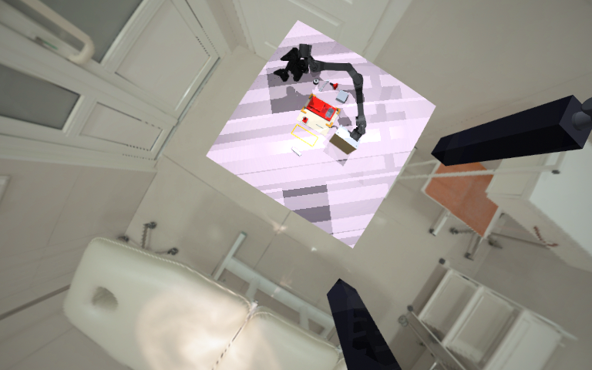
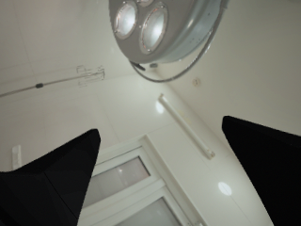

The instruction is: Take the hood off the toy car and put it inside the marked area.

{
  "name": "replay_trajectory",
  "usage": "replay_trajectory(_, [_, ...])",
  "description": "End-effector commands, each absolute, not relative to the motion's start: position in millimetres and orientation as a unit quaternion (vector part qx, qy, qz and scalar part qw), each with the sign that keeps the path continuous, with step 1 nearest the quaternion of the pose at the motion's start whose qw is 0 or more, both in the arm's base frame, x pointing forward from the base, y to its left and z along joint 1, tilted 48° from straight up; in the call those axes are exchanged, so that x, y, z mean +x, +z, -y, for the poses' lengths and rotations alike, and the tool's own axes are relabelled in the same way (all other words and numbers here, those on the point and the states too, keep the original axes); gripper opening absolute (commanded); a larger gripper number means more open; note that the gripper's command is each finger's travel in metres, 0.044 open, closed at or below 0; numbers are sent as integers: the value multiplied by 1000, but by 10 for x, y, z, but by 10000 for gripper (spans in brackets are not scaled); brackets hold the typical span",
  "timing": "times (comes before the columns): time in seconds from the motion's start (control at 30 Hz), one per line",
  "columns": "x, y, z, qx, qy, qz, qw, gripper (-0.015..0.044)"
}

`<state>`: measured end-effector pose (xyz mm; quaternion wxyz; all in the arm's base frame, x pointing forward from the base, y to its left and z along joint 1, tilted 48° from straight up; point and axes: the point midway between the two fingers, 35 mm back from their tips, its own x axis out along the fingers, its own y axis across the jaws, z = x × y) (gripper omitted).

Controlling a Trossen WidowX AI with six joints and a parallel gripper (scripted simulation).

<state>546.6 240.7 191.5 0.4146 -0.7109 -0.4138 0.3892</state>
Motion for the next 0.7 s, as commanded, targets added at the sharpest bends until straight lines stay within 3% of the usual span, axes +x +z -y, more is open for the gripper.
replay_trajectory(0.0, [5512, 1612, -2253, -682, 450, 267, 511, 440])
replay_trajectory(0.33, [5357, 995, -1780, -566, 477, -78, 668, 440])
replay_trajectory(0.67, [4916, 508, -1134, -438, 352, -391, 729, 440])
